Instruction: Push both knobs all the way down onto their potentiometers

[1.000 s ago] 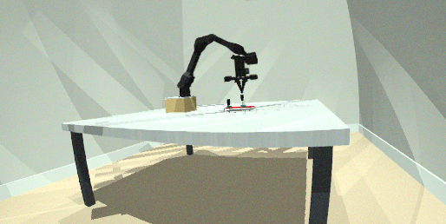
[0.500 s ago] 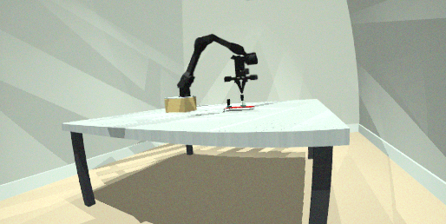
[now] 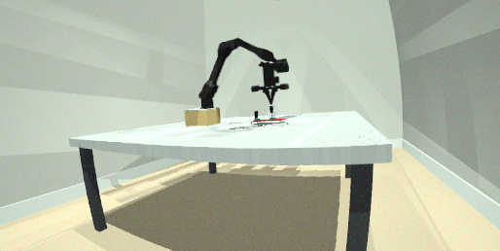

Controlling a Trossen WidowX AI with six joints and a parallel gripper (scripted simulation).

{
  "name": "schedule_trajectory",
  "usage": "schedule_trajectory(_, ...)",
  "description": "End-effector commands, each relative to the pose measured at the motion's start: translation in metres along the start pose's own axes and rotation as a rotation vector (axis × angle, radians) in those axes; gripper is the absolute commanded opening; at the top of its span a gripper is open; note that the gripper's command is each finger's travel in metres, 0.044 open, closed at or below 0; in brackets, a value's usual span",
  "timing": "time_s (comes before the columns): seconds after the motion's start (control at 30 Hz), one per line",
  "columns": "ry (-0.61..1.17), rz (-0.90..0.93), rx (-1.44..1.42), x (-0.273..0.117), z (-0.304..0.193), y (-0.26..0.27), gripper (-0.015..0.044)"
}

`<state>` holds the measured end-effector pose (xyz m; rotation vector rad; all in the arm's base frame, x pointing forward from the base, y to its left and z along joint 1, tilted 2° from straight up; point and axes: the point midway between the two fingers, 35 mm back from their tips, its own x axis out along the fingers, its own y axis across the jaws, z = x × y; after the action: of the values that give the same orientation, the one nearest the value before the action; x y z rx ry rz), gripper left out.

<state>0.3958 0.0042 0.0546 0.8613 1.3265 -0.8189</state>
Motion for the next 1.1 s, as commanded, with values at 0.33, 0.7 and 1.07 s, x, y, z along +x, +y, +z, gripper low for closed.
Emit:
schedule_trajectory(0.33, 0.0, -0.006, 0.001, 0.0015, 0.0004, -0.0005, 0.0)
schedule_trajectory(0.7, 0.0, -0.006, 0.001, 0.0044, 0.0004, -0.0006, 0.0)
schedule_trajectory(1.07, 0.0, -0.006, 0.001, 0.0073, 0.0004, -0.0006, 0.0)
